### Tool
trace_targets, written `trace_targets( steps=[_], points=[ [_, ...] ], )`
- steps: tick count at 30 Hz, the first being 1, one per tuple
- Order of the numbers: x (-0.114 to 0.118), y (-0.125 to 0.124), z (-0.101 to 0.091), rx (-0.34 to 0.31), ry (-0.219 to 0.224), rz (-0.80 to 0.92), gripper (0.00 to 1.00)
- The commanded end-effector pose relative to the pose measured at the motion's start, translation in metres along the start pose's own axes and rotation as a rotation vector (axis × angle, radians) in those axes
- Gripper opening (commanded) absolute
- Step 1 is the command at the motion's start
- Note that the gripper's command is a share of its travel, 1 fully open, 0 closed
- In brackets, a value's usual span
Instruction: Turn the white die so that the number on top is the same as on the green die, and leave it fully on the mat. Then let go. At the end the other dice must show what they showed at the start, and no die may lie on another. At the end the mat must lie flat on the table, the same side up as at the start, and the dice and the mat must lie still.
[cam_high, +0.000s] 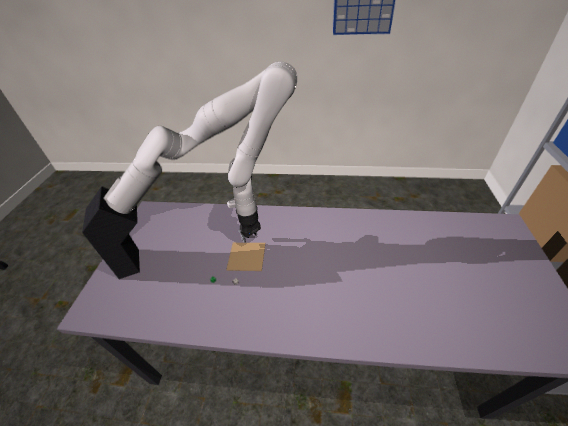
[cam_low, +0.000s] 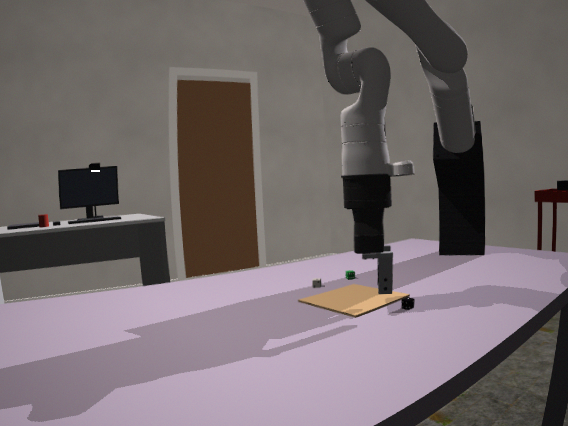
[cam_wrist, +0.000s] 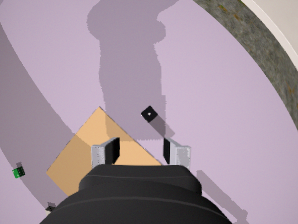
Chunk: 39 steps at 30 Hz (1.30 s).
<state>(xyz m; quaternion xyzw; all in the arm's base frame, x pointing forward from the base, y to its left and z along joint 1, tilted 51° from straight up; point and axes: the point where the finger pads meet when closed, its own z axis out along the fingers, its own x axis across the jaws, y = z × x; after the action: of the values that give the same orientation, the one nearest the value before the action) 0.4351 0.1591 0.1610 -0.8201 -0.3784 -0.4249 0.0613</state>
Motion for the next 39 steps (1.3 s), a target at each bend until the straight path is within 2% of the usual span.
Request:
trace_targets(
  steps=[1, 29, 39],
  points=[
    [-0.001, 0.000, -0.008, 0.000, -0.003, 0.001, 1.00],
    [-0.001, 0.000, -0.092, 0.009, -0.031, 0.008, 1.00],
    [-0.001, 0.000, -0.106, 0.008, -0.030, 0.010, 1.00]
  ],
)
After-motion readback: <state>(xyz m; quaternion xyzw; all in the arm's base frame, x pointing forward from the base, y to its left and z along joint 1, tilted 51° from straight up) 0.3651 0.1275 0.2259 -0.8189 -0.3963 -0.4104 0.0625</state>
